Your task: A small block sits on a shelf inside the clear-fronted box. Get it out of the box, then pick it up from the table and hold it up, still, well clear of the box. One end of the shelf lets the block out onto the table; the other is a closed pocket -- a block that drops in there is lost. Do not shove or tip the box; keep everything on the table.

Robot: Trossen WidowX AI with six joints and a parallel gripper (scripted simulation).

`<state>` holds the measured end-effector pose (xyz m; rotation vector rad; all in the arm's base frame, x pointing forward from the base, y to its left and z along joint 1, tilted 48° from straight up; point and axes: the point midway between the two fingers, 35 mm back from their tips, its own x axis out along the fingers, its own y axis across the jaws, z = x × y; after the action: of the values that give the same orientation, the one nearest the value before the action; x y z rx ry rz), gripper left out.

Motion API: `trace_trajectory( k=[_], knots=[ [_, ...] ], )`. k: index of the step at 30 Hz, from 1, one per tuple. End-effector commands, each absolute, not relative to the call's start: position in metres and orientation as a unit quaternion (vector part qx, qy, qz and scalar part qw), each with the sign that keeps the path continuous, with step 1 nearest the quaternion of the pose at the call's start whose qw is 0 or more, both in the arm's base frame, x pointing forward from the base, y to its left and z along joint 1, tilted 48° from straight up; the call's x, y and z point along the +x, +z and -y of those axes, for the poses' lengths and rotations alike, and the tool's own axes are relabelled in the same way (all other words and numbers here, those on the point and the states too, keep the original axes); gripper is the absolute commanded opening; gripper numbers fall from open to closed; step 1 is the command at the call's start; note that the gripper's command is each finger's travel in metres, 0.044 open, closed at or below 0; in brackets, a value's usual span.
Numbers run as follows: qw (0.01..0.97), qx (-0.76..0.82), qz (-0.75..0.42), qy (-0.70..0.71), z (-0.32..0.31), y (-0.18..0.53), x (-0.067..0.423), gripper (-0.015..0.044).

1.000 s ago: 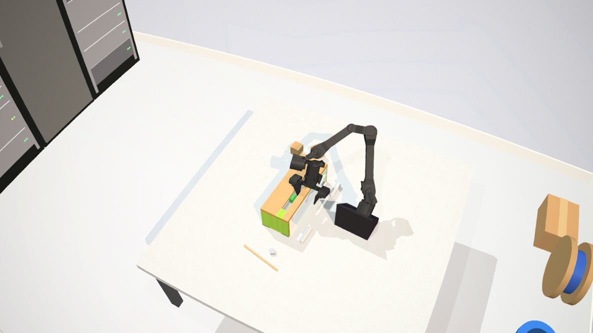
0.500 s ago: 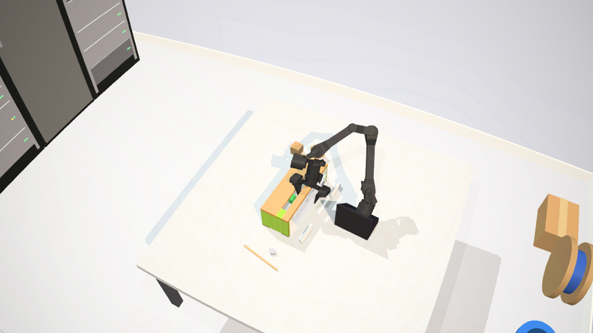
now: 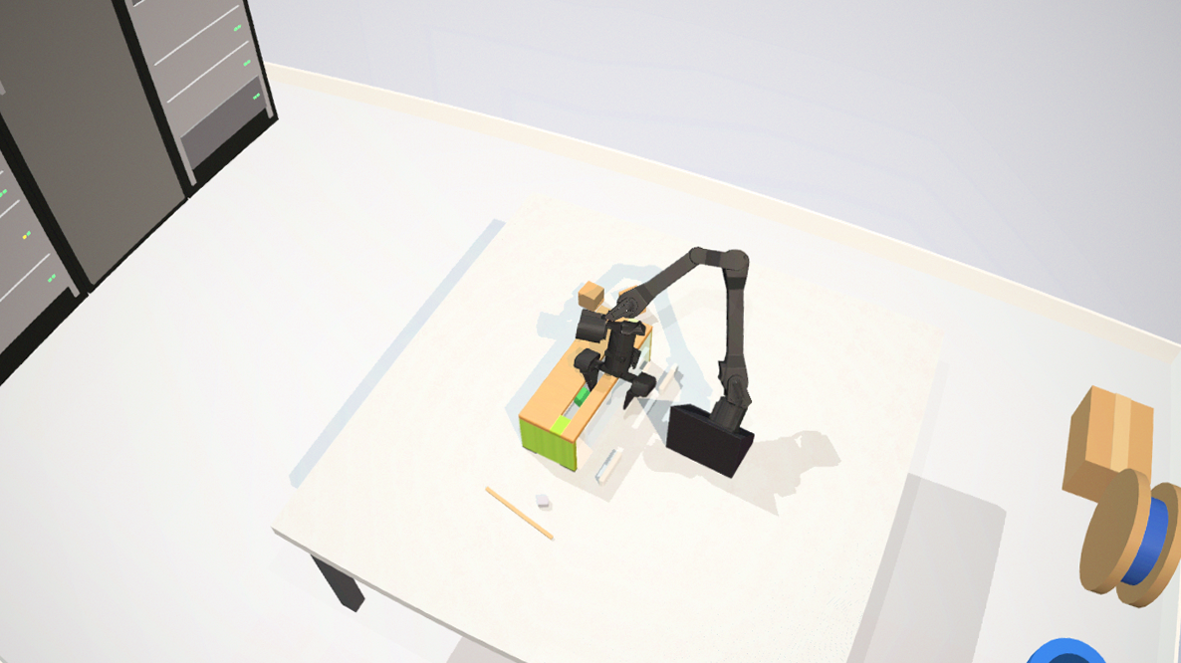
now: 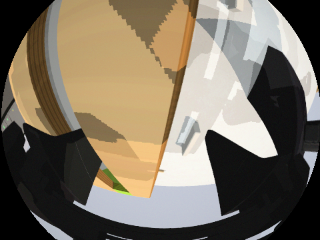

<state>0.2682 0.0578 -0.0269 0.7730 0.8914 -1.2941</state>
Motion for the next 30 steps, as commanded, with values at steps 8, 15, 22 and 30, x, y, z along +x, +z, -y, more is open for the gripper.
trace_trajectory(
  k=[8, 15, 22, 30],
  knots=[
    [0.639, 0.341, -0.392, -0.567, -0.0662, -0.0357, 0.2674, 0.04],
    [0.639, 0.341, -0.392, -0.567, -0.0636, -0.0329, 0.2677, 0.04],
    [0.639, 0.341, -0.392, -0.567, -0.0612, -0.0303, 0.268, 0.04],
    [0.639, 0.341, -0.392, -0.567, -0.0654, -0.0349, 0.2674, 0.04]
  ],
)
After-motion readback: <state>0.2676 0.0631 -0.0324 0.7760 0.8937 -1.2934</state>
